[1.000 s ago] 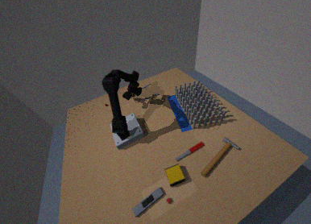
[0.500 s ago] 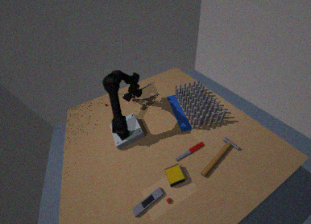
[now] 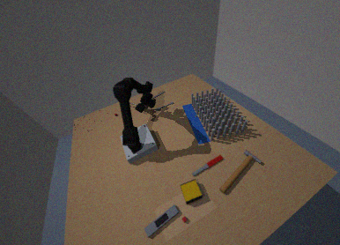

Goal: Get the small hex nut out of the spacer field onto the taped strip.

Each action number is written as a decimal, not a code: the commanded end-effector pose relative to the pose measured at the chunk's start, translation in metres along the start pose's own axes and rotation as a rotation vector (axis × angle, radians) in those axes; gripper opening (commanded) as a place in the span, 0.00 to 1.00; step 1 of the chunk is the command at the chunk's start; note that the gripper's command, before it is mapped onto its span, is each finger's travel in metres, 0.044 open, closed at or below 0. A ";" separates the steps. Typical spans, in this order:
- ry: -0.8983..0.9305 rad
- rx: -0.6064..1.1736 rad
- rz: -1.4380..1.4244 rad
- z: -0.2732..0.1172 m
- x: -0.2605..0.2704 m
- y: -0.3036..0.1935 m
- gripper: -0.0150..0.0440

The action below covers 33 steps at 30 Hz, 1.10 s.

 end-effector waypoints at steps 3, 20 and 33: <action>-0.001 0.008 0.002 0.006 -0.002 0.003 0.25; -0.002 0.008 0.002 0.019 -0.008 0.013 0.25; -0.001 0.000 0.000 0.018 -0.008 0.014 0.70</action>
Point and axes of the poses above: the point midway between the two fingers, 35 mm back from their tips, its own z axis out along the fingers, its own x axis across the jaws, y = z × x, the point moved 3 cm from there along -z, back along the fingers, and after that the axes turned 3 degrees about z, right-handed, at the moved point
